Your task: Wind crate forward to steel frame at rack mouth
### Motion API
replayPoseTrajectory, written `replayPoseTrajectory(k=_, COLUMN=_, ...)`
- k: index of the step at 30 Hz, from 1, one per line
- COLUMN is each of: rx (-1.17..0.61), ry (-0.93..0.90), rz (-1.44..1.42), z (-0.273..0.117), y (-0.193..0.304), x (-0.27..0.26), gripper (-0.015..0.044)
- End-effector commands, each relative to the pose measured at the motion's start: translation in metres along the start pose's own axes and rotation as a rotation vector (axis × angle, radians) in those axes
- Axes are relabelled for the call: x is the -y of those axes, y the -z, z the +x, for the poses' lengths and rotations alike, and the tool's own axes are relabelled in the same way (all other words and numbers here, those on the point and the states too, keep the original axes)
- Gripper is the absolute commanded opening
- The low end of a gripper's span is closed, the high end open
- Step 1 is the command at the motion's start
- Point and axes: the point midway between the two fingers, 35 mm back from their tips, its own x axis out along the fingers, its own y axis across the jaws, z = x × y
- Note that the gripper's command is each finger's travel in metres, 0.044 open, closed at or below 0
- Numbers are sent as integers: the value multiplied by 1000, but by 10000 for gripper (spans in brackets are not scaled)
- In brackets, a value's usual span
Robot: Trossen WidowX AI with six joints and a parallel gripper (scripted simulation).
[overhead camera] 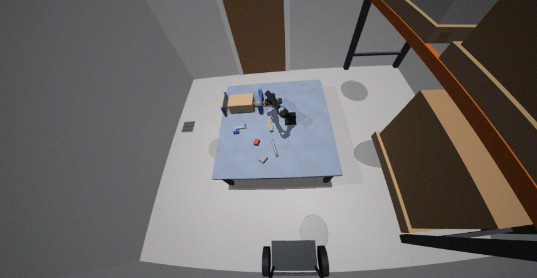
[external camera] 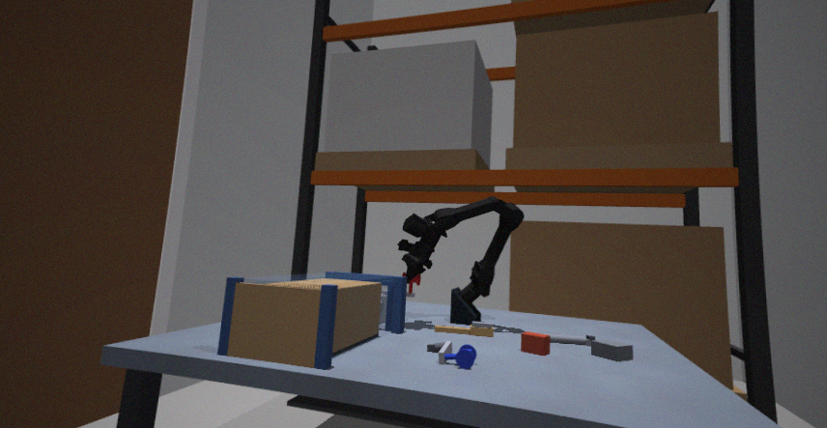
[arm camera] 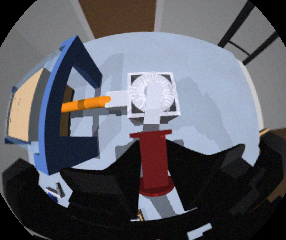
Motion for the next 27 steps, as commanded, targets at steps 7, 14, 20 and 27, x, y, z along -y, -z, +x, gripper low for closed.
replayPoseTrajectory(k=7, rx=-9, ry=34, rz=19, z=1, y=2, x=29, gripper=0)
replayPoseTrajectory(k=14, rx=-9, ry=35, rz=19, z=2, y=0, x=39, gripper=0)
replayPoseTrajectory(k=20, rx=-8, ry=35, rz=19, z=3, y=-2, x=48, gripper=0)
replayPoseTrajectory(k=27, rx=-8, ry=36, rz=19, z=4, y=-7, x=59, gripper=0)
